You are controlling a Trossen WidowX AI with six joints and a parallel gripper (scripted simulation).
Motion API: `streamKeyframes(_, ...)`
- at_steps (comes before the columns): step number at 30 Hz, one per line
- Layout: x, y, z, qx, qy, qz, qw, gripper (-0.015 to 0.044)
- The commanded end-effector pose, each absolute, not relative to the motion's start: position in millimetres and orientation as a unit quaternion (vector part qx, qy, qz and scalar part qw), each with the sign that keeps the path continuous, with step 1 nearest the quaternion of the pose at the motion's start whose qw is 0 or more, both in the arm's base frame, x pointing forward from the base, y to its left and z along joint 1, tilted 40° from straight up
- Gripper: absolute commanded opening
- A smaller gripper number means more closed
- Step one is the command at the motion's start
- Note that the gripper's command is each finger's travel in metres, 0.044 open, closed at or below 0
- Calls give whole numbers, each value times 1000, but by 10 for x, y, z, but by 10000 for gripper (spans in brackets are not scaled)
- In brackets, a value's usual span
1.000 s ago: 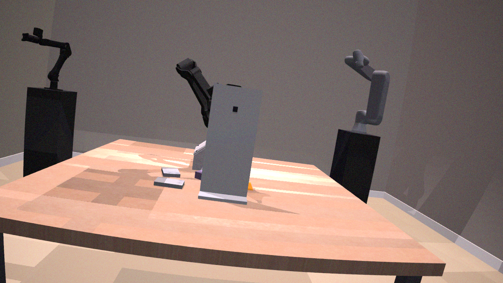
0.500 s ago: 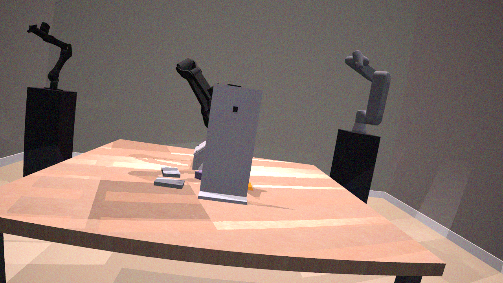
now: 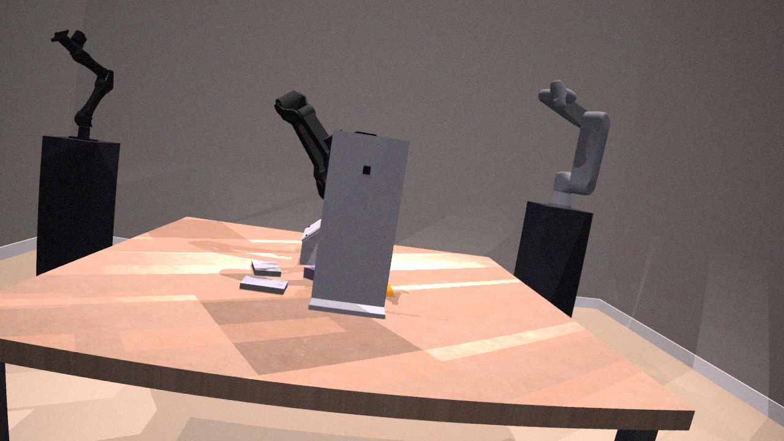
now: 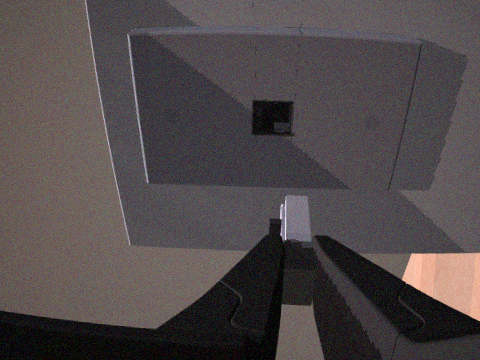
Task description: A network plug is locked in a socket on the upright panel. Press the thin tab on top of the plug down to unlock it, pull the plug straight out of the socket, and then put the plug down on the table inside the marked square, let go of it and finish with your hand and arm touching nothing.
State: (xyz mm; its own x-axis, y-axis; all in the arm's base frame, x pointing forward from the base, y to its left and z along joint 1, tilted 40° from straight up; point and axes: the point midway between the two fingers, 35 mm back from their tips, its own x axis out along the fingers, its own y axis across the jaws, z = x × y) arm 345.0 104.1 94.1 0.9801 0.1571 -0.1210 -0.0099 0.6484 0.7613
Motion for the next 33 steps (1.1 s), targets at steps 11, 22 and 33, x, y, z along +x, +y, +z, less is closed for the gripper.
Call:
streamKeyframes(11, 3403, 1147, 1067, 418, 88, 46, 903, 0)
streamKeyframes(22, 3322, 1284, 1261, 420, 88, 46, 902, 0)
streamKeyframes(33, 3213, 1392, 1445, 421, 87, 46, 902, 0)
